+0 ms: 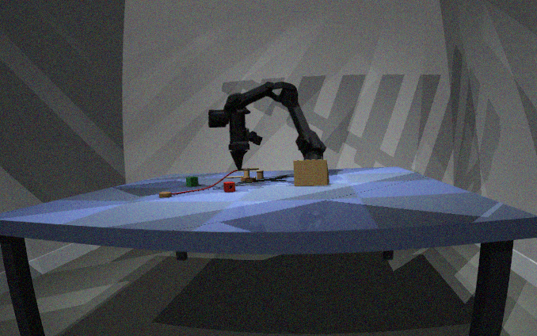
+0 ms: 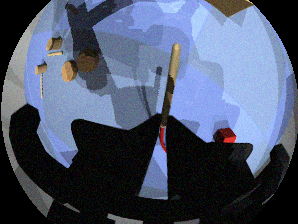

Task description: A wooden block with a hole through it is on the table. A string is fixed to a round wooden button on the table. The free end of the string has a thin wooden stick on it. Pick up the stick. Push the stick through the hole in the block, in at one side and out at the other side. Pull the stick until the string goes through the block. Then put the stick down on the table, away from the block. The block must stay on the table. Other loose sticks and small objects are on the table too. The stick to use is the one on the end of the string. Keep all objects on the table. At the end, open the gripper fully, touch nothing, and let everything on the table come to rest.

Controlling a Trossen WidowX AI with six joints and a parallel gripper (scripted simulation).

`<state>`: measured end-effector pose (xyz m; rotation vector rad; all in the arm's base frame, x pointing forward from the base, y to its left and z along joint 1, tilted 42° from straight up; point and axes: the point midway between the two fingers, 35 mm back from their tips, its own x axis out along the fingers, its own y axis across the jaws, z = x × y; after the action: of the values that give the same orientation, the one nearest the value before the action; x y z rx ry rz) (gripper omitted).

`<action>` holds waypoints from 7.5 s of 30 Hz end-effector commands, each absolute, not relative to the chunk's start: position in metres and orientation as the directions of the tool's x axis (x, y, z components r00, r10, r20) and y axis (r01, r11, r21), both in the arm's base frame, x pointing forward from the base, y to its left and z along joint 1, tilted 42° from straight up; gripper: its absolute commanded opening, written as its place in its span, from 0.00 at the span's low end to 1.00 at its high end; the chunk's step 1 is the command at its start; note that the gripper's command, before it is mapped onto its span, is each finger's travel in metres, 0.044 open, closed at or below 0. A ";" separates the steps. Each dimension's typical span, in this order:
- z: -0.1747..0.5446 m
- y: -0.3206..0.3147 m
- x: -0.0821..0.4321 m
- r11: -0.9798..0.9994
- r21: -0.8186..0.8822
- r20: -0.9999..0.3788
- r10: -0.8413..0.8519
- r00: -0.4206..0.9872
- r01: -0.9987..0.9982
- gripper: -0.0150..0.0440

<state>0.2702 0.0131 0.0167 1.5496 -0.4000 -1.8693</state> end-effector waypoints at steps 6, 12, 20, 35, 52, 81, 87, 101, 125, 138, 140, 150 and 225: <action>0.016 0.017 0.282 -0.746 0.642 -0.748 -0.660 -0.070 0.176 0.25; 0.015 0.019 0.289 -0.751 0.654 -0.748 -0.660 -0.070 0.093 0.25; 0.012 0.021 0.299 -0.749 0.662 -0.749 -0.659 -0.068 -0.023 0.25; 0.008 0.026 0.317 -0.719 0.654 -0.749 -0.660 -0.065 -0.236 0.25; 0.002 0.032 0.338 -0.644 0.608 -0.749 -0.660 -0.064 -0.465 0.25; -0.011 0.040 0.372 -0.422 0.439 -0.748 -0.661 -0.062 -0.793 0.25; -0.014 0.041 0.378 -0.365 0.393 -0.747 -0.662 -0.061 -0.844 0.25; -0.011 0.036 0.387 -0.341 0.372 -0.747 -0.662 -0.060 -0.863 0.25; 0.006 0.016 0.403 -0.341 0.372 -0.746 -0.663 -0.059 -0.863 0.25; 0.015 0.005 0.411 -0.341 0.372 -0.745 -0.664 -0.059 -0.864 0.25; 0.017 0.003 0.412 -0.340 0.372 -0.745 -0.664 -0.059 -0.864 0.25; 0.024 -0.007 0.417 -0.339 0.372 -0.744 -0.666 -0.059 -0.864 0.25; -0.011 -0.030 0.361 -0.340 0.376 -0.741 -0.669 -0.060 -0.862 0.25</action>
<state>0.3629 -0.0326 -0.0077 2.2842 -1.9005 -1.5510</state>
